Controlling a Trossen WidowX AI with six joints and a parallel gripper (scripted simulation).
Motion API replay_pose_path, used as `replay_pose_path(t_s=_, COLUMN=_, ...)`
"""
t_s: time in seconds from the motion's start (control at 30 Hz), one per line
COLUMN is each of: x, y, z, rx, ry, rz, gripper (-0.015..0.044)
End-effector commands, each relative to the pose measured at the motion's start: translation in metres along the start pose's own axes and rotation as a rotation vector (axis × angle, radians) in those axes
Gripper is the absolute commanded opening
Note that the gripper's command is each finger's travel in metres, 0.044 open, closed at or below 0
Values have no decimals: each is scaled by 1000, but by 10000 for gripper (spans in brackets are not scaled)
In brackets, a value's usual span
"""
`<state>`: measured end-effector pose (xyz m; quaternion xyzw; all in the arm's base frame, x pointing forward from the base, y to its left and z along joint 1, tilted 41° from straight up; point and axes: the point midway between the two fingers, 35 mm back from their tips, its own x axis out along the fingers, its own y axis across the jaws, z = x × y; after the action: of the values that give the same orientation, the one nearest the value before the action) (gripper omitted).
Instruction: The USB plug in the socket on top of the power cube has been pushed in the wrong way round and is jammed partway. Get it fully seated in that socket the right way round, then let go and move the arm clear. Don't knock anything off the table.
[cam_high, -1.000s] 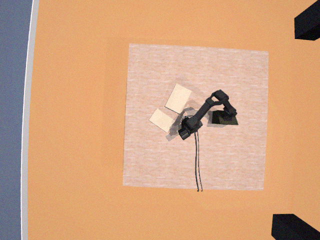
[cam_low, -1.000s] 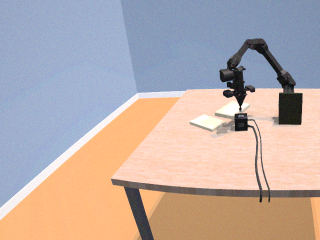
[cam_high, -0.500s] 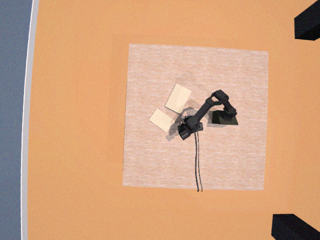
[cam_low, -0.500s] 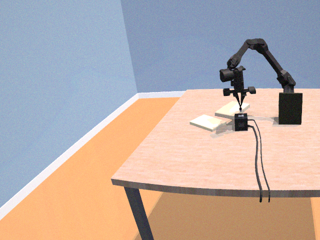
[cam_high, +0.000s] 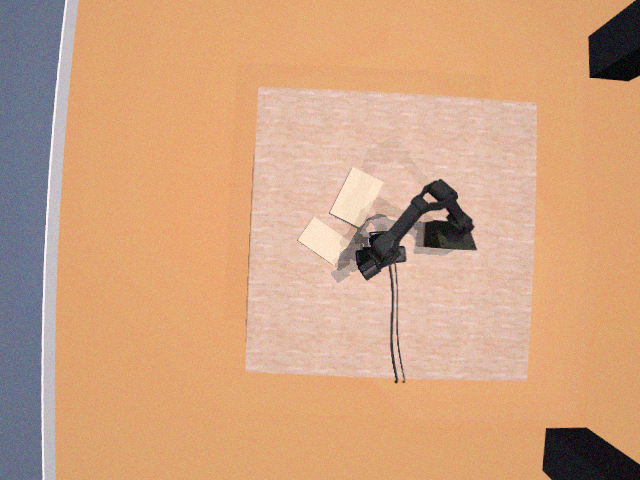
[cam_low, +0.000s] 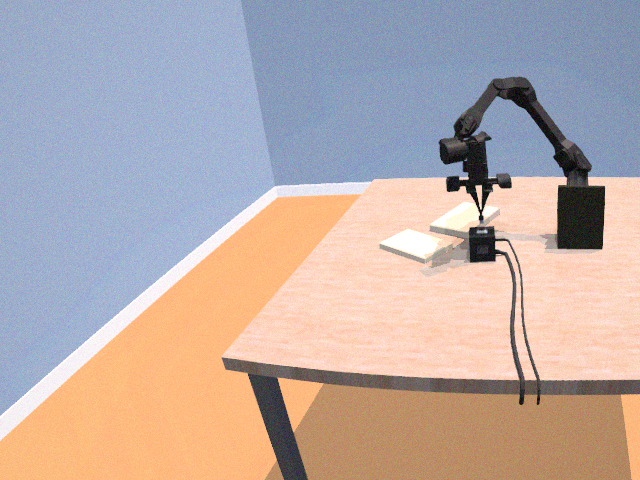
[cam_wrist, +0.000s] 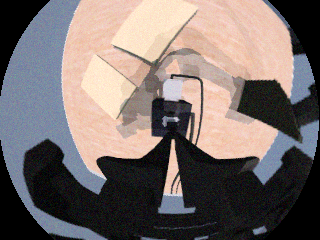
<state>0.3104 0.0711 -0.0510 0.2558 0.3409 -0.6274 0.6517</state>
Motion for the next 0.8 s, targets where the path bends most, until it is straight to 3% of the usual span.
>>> replay_pose_path(t_s=0.0, x=0, y=0, z=0, rx=1, ry=1, rz=0, gripper=0)
replay_pose_path(t_s=0.77, x=3, y=0, z=-2, rx=10, ry=12, rz=0, gripper=0)
